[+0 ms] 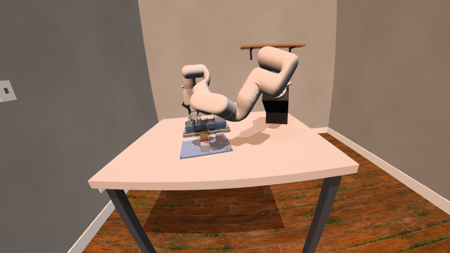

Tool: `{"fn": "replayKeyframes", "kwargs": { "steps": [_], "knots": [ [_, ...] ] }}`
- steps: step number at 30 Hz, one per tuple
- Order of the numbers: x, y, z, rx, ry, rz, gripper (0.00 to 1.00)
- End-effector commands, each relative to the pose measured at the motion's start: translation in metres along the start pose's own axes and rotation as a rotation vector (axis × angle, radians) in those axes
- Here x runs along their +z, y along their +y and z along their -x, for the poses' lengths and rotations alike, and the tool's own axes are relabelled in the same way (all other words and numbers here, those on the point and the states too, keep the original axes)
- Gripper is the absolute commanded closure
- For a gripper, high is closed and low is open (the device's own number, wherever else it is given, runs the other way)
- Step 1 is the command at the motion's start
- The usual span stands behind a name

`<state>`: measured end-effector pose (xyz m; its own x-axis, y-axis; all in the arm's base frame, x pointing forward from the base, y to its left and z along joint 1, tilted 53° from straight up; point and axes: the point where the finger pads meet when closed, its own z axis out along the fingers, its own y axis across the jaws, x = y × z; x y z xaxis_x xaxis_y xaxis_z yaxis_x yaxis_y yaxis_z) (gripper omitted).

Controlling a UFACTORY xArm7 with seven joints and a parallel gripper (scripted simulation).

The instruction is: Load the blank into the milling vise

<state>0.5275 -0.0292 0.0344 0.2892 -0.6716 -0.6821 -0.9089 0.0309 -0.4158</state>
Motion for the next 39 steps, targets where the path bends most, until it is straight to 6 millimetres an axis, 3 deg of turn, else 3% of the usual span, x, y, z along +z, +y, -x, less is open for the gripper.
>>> {"fn": "replayKeyframes", "kwargs": {
  "steps": [1,39],
  "knots": [
    [-0.0016,-0.0005,-0.0005,0.0,0.003,-0.003,1.0],
    [-0.0066,-0.0006,-0.0007,0.0,0.003,-0.003,1.0]
  ]
}}
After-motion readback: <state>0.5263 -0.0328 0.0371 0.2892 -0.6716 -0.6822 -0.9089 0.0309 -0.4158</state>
